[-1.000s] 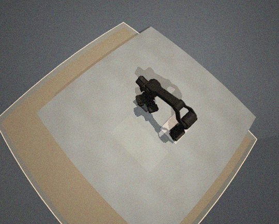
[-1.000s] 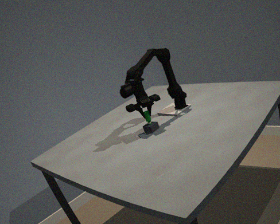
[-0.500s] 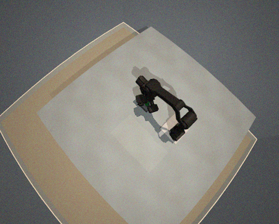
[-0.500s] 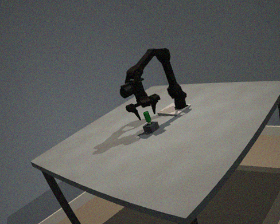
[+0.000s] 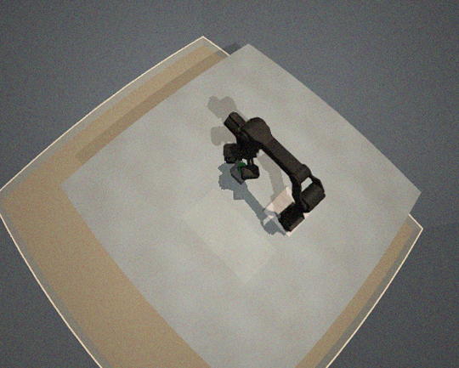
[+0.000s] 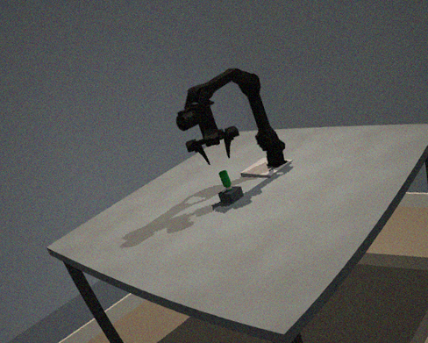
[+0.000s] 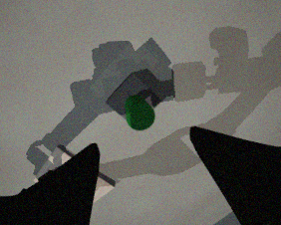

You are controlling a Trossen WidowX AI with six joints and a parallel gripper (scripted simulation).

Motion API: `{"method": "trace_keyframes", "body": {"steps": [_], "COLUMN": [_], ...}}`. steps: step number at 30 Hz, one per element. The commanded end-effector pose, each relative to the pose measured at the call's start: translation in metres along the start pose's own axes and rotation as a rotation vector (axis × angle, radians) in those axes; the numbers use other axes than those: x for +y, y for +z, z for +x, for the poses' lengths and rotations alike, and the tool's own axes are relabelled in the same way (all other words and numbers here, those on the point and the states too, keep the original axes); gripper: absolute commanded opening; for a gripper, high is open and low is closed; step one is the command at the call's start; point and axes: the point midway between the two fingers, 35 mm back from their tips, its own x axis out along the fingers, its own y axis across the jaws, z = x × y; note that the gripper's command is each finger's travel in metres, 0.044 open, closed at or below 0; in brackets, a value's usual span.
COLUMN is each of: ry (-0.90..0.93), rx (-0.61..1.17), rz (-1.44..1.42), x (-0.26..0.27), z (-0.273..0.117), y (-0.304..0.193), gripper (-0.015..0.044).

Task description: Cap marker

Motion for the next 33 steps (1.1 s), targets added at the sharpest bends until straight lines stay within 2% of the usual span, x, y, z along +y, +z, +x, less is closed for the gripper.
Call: {"method": "trace_keyframes", "body": {"steps": [1, 7, 11, 33], "ry": [0.005, 0.006, 0.006, 0.006], "rx": [0.004, 0.006, 0.007, 0.007], "rz": [0.292, 0.842, 0.902, 0.902], "x": [-0.001, -0.002, -0.002, -0.002], "z": [0.004, 0.01, 0.011, 0.027], "y": [0.001, 0.002, 0.002, 0.002], "gripper": [0.0256, 0.0099, 0.0, 0.0]}}
